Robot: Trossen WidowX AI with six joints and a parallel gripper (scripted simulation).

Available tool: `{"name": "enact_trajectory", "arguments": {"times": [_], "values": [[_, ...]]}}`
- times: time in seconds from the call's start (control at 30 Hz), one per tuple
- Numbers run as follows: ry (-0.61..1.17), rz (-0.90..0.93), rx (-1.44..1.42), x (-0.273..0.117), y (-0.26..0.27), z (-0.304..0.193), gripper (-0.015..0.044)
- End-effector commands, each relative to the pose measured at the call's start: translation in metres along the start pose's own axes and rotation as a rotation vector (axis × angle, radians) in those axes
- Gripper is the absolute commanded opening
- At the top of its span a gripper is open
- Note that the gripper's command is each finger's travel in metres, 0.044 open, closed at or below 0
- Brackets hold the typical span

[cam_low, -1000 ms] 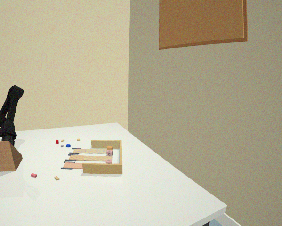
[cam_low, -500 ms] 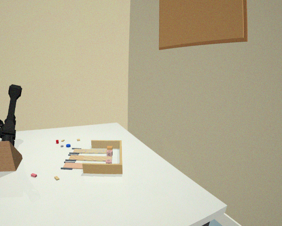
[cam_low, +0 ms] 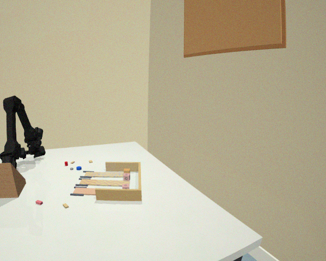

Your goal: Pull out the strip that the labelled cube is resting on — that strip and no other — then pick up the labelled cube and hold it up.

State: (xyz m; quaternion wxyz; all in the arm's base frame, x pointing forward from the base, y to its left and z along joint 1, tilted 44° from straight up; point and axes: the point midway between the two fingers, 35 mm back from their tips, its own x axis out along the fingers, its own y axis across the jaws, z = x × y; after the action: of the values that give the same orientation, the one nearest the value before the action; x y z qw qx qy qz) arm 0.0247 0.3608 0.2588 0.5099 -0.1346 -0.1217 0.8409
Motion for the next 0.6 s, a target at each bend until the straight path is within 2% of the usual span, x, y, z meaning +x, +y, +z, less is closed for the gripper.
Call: {"name": "enact_trajectory", "arguments": {"times": [0.0,0.27,0.57], "values": [[0.097,-0.196,0.086,-0.046,-0.051,-0.034,0.04],[0.242,-0.528,0.326,-0.148,-0.104,-0.1,0.04],[0.303,-0.9,0.612,-0.275,-0.112,-0.158,0.04]]}}
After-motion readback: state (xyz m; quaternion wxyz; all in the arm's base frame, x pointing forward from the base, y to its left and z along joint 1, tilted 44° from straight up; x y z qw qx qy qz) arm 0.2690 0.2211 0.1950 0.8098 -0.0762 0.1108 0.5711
